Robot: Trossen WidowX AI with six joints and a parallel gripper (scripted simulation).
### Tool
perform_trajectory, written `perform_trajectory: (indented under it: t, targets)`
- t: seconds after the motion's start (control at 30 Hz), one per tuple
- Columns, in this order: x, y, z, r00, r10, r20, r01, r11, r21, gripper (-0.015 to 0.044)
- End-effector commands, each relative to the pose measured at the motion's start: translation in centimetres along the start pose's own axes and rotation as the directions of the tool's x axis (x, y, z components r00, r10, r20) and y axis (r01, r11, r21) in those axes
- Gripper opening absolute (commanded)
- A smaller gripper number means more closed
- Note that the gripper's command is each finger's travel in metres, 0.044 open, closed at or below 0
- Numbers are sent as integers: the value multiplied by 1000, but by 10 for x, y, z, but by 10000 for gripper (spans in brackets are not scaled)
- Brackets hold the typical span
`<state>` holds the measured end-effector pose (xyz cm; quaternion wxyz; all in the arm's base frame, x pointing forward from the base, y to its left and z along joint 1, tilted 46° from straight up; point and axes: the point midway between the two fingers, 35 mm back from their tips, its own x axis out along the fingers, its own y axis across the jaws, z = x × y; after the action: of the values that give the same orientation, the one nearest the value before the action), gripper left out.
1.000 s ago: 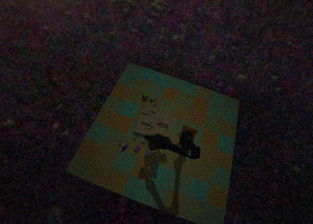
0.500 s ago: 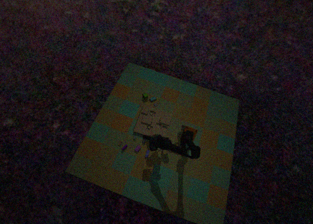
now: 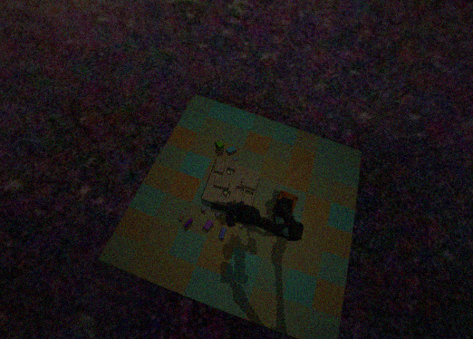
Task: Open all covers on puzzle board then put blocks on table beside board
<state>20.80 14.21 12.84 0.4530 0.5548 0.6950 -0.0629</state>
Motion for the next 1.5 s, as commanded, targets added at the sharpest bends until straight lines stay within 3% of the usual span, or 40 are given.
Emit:
perform_trajectory:
  t: [0.0,0.47,0.83,1.03,1.23,1.47]
  targets:
    - [-12,1,0,1000,3,-2,-3,1000,-5,440]
    - [-51,-2,-3,1000,7,-6,-7,1000,-1,440]
    - [-58,20,36,1000,2,28,-10,963,269,151]
    - [-61,30,59,999,-1,33,0,1000,29,0]
    - [-64,38,88,999,-4,36,12,971,-239,0]
    - [-67,44,124,999,-6,38,25,850,-526,0]
